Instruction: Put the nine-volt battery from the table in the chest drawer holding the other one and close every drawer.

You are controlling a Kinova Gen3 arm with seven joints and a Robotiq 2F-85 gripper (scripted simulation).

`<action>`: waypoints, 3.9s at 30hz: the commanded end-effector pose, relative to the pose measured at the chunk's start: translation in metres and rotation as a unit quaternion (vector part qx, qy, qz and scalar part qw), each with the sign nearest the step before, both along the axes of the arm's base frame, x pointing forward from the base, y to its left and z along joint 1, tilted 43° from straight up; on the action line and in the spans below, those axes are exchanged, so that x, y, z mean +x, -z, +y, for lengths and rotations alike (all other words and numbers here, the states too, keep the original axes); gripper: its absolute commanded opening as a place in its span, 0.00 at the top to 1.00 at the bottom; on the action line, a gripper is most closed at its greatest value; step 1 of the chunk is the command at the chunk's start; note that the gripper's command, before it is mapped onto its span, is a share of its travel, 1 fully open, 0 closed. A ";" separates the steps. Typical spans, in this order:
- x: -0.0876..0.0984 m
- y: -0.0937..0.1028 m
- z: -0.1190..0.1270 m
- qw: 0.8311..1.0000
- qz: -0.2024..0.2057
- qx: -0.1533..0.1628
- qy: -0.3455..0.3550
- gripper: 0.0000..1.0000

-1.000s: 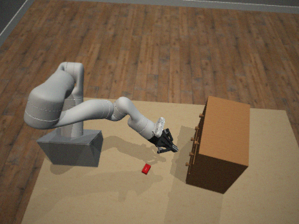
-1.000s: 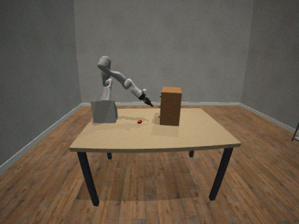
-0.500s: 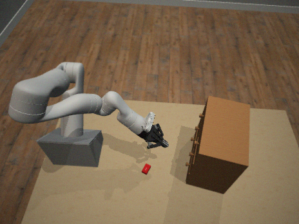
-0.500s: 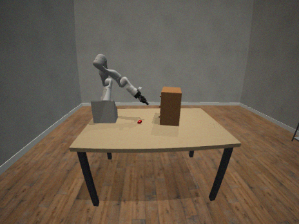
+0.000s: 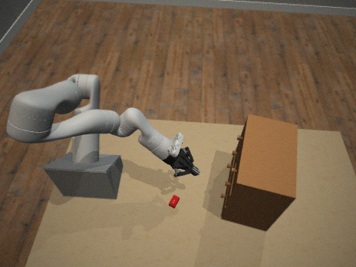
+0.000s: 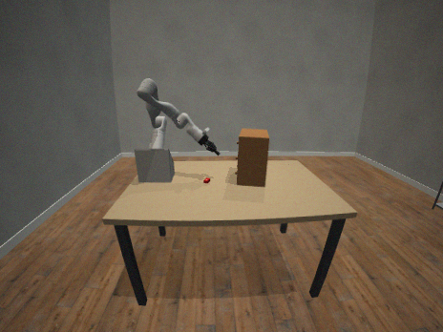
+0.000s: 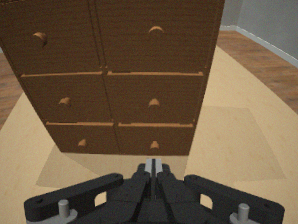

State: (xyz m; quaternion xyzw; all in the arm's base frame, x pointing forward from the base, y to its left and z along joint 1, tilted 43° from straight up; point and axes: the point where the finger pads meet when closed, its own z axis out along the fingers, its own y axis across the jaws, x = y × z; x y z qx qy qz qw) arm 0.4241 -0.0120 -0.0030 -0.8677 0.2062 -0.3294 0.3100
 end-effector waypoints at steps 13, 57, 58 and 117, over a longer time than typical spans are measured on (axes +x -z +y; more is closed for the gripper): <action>-0.005 -0.009 -0.010 0.999 0.028 0.002 -0.026 1.00; -0.047 -0.059 -0.046 0.958 0.208 0.040 -0.193 1.00; -0.049 -0.060 -0.047 0.956 0.214 0.041 -0.198 1.00; -0.069 -0.088 -0.064 0.911 0.300 0.060 -0.277 1.00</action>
